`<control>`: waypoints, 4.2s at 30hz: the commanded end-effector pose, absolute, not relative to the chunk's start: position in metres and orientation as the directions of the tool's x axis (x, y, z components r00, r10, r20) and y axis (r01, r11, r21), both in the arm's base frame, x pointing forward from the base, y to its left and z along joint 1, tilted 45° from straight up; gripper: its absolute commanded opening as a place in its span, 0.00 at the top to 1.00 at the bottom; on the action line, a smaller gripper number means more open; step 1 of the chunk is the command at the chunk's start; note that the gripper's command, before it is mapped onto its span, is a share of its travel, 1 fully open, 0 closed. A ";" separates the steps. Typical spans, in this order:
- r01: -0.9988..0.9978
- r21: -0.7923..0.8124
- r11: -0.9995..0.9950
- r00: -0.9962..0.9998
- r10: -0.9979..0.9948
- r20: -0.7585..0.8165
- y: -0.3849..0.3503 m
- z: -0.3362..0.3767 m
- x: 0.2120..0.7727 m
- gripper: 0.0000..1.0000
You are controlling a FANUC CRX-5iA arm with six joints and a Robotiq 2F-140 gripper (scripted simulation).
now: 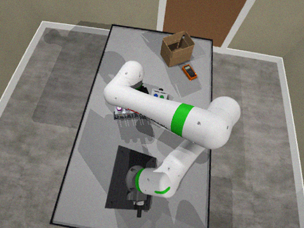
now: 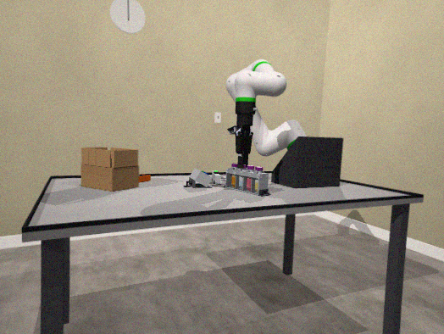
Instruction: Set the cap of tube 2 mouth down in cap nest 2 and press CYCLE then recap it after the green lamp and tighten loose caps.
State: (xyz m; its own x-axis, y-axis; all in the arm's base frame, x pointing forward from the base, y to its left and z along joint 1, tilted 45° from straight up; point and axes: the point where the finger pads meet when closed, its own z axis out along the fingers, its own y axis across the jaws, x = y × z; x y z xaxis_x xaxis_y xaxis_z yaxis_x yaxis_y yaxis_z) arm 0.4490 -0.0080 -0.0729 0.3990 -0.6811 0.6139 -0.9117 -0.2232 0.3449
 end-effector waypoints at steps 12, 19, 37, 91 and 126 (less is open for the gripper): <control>-0.959 0.255 -0.127 0.268 -0.706 0.656 -0.007 -0.073 0.450 0.70; -0.984 0.174 -0.042 0.151 -0.716 0.682 -0.008 -0.073 0.450 0.70; -0.992 0.015 0.121 -0.076 -0.707 0.703 -0.007 -0.073 0.450 0.59; -0.912 0.344 -0.224 0.399 -0.681 0.614 -0.030 -0.022 0.460 0.59; -0.912 0.344 -0.224 0.399 -0.681 0.614 -0.045 -0.037 0.458 0.70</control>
State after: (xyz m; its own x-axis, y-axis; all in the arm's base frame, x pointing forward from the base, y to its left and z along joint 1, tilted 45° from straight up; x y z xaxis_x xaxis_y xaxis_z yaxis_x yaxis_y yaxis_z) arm 0.4577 -0.0452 -0.0376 0.3990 -0.6811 0.6139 -0.9117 -0.2231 0.3450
